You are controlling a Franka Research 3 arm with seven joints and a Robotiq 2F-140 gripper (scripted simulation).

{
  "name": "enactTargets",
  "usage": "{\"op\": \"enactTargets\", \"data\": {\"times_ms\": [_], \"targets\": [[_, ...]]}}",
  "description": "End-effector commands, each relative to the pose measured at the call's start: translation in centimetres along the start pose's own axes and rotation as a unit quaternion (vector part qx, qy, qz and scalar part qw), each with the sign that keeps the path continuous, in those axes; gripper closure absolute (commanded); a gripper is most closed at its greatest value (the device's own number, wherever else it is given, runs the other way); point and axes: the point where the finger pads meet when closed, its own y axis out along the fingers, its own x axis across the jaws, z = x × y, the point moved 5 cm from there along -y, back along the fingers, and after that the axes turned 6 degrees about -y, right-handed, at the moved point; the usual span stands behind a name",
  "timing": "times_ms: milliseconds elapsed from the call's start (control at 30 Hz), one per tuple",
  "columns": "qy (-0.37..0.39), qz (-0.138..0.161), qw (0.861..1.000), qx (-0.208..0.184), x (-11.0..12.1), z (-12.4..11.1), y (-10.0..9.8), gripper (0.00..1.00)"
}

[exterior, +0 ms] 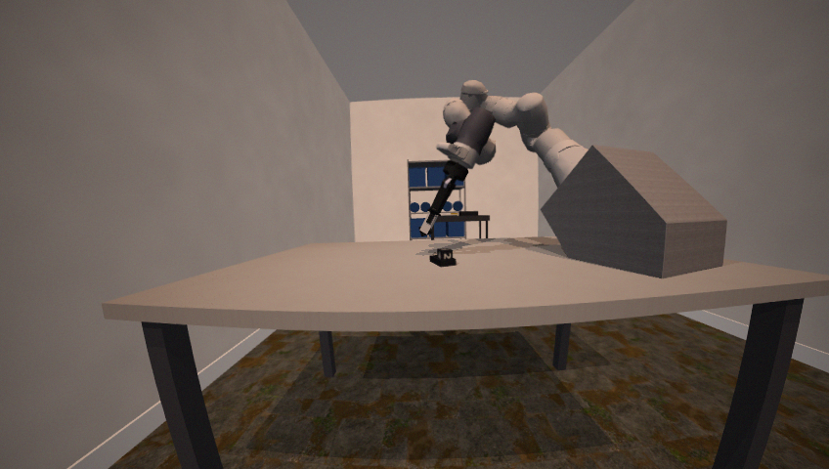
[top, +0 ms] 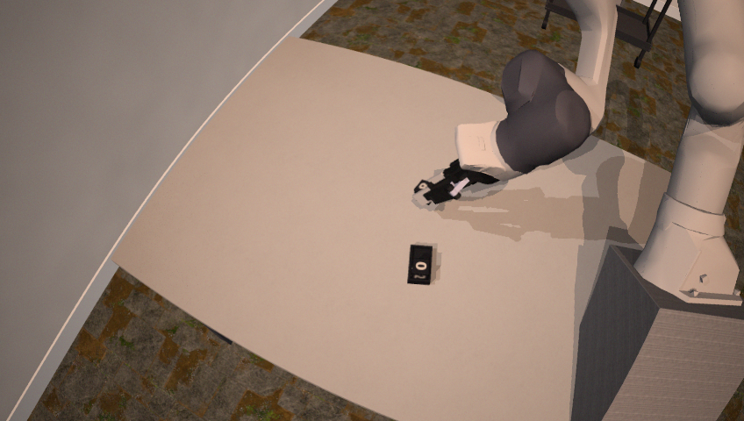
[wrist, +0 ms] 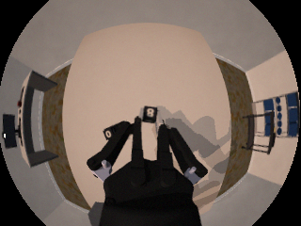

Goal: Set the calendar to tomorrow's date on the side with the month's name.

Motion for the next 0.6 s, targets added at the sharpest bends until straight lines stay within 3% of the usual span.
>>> {"op": "enactTargets", "data": {"times_ms": [0, 200, 467, 567], "targets": [[-0.042, 0.006, 0.997, -0.067, -0.2, 0.0, 0.0, 0.83], [-0.039, 0.018, 0.992, -0.115, -0.5, 1.0, -0.1, 0.83], [-0.038, 0.018, 0.991, -0.125, -0.5, 1.5, 0.0, 0.83], [-0.039, 0.014, 0.986, -0.159, -0.3, 2.0, 0.3, 0.83]]}}
